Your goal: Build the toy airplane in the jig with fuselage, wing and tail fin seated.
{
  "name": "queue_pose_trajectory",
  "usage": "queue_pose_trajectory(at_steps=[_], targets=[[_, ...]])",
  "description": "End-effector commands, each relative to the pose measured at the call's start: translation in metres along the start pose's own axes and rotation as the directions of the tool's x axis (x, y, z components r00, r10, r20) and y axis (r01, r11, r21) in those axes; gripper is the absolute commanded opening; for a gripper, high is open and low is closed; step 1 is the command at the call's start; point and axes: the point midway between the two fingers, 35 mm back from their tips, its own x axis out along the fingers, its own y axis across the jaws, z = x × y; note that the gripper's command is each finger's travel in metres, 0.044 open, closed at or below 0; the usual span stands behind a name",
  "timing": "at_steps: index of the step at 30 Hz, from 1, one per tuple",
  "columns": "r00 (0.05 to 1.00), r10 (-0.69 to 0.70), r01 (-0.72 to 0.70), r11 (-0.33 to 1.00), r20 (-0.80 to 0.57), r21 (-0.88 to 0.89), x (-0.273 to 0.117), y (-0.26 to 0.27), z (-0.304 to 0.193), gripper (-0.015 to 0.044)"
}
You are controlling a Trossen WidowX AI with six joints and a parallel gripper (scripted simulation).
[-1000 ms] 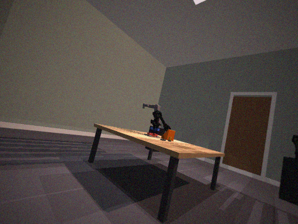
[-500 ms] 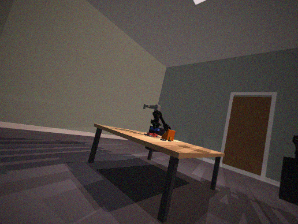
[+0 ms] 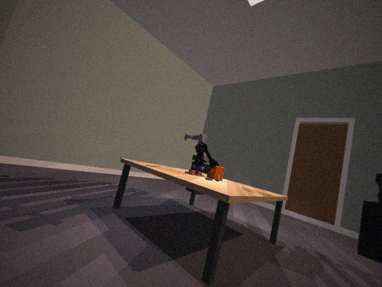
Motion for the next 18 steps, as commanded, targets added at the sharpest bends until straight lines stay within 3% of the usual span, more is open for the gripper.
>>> queue_pose_trajectory(at_steps=[1, 14, 18], targets=[[1.0, 0.001, -0.001, 1.0, 0.004, -0.007, 0.005, -0.001, 0.0, 0.0197], [1.0, -0.001, 0.001, 1.0, 0.002, 0.001, 0.02, -0.001, 0.001, 0.0209], [1.0, -0.001, 0.001, 1.0, 0.002, 0.001, 0.02, -0.001, 0.001, 0.0183]])
